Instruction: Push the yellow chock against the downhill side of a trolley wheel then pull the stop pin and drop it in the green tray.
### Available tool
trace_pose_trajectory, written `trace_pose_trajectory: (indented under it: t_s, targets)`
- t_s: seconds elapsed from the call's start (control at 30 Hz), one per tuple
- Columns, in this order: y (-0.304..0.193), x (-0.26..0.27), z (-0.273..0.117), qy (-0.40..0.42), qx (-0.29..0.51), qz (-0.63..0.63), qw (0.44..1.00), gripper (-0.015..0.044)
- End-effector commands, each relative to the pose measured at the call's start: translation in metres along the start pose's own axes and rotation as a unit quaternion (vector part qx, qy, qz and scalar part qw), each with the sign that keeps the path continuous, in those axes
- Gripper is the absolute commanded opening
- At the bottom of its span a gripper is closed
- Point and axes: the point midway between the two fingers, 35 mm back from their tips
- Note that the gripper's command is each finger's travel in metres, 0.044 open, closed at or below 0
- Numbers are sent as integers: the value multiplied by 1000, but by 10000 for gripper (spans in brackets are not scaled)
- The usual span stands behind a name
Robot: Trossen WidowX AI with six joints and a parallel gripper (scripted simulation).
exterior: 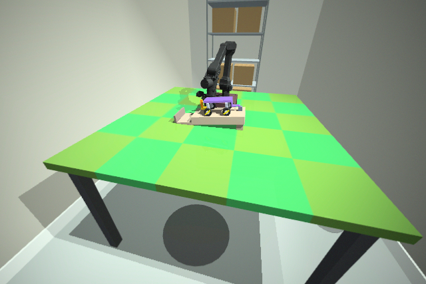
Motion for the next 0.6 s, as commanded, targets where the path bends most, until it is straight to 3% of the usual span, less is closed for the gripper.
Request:
trace_pose_trajectory:
  t_s: [0.0,0.57]
  targets:
    - [1,-3,2,2,-2,2,1000,190]
    - [0,-12,6,1,-2,2,1000,190]
Point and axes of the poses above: the point midway between the two fingers, 35 mm back from their tips, its own z axis out along the fingers, its own x axis across the jaws, y = z × x, and after that the axes turned 2 degrees about -z, right-handed
